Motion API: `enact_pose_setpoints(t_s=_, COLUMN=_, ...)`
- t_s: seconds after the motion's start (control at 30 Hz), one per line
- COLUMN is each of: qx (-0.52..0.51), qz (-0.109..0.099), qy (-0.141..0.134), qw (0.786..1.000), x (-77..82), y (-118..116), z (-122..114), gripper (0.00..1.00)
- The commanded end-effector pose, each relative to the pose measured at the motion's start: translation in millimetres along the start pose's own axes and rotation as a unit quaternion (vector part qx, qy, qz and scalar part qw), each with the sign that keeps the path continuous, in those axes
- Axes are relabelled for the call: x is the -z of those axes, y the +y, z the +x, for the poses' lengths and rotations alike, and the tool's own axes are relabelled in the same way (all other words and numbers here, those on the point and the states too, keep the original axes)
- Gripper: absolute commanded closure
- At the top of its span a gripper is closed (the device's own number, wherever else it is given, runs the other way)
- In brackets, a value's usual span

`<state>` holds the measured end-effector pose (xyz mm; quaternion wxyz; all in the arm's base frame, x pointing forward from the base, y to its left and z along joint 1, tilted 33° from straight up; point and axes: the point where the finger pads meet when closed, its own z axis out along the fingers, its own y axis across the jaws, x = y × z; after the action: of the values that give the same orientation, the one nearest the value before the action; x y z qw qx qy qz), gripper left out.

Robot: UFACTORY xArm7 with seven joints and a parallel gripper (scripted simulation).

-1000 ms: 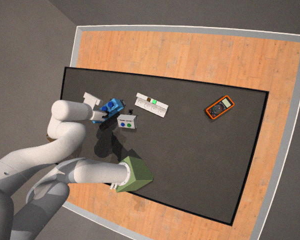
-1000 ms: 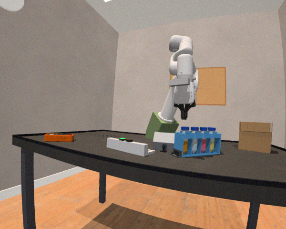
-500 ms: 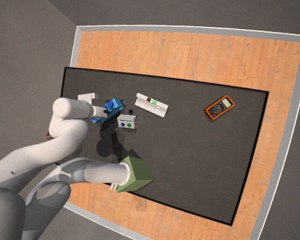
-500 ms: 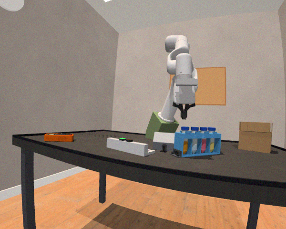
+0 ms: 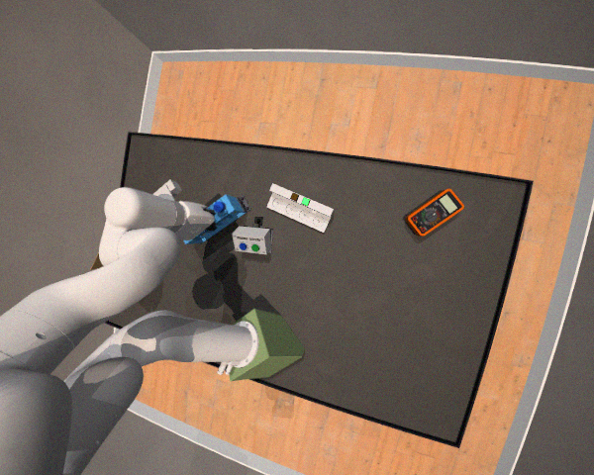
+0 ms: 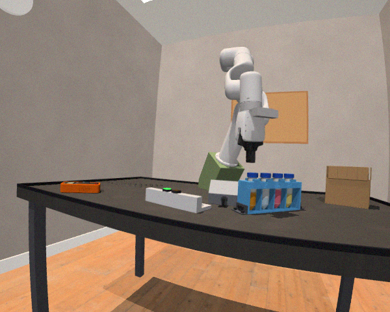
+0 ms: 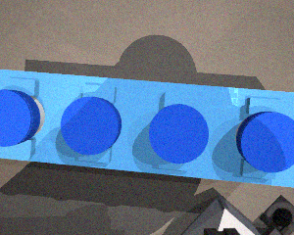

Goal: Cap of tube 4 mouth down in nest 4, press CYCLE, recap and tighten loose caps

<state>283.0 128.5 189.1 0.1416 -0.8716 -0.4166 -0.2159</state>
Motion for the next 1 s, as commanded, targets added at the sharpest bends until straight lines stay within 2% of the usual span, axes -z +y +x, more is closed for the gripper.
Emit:
enact_pose_setpoints(t_s=0.0, qx=0.138, qz=0.013, qy=-0.003, qw=0.990, x=1.3, y=1, z=1, gripper=1.00)
enact_pose_setpoints(t_s=0.3, qx=0.308, qz=0.014, qy=-0.013, qw=0.951, x=1.2, y=1, z=1, gripper=1.00)
enact_pose_setpoints(t_s=0.37, qx=0.308, qz=0.014, qy=-0.013, qw=0.951, x=1.2, y=1, z=1, gripper=1.00)
enact_pose_setpoints(t_s=0.4, qx=0.357, qz=0.015, qy=-0.015, qw=0.934, x=-2.4, y=3, z=-6, gripper=1.00)
enact_pose_setpoints(t_s=0.5, qx=0.406, qz=0.015, qy=-0.019, qw=0.914, x=-11.6, y=9, z=-24, gripper=1.00)
enact_pose_setpoints(t_s=0.97, qx=0.406, qz=0.015, qy=-0.019, qw=0.914, x=-39.3, y=28, z=-79, gripper=1.00)
